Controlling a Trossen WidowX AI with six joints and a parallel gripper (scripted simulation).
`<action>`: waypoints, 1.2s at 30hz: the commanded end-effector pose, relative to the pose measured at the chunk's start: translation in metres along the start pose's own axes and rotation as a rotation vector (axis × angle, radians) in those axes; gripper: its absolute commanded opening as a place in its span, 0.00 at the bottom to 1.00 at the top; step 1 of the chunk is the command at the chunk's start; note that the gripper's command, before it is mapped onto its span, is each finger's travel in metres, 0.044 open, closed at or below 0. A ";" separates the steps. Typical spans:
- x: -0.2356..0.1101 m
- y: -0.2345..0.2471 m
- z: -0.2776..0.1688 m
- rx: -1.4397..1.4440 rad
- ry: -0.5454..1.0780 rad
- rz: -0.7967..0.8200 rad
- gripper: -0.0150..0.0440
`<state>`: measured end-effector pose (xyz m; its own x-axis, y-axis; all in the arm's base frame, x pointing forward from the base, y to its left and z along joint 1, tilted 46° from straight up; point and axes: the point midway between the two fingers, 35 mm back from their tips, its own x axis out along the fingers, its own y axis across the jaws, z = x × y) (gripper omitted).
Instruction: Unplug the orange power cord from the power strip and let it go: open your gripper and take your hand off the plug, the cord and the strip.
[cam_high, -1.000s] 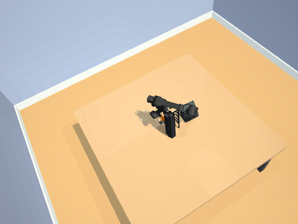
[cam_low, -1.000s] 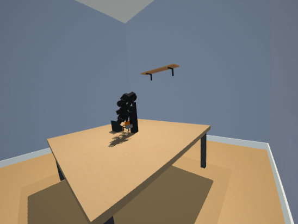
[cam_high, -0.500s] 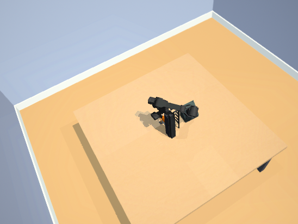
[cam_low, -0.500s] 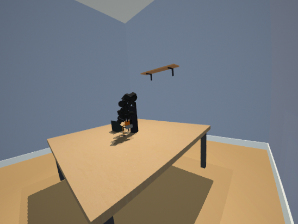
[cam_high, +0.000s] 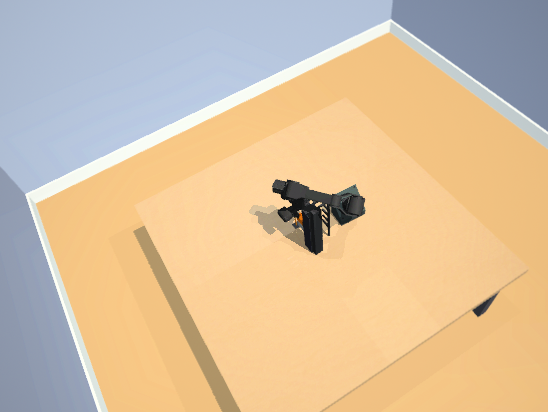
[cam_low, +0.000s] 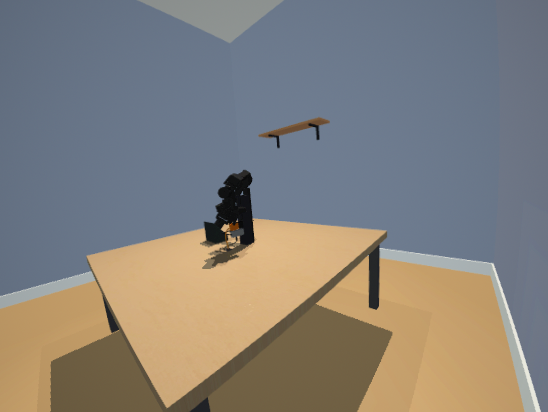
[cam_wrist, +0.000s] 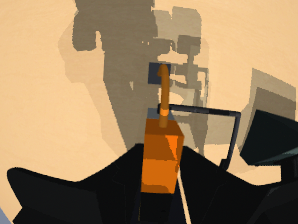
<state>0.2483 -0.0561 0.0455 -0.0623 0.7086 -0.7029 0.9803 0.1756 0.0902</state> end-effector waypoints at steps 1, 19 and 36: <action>0.000 0.000 0.000 0.000 0.000 0.000 0.29; -0.002 0.002 0.019 0.001 -0.002 0.000 0.25; -0.005 0.002 0.047 0.003 -0.002 0.001 0.25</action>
<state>0.2536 -0.0709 0.0256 -0.0806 0.7416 -0.6660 0.9822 0.1730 0.0738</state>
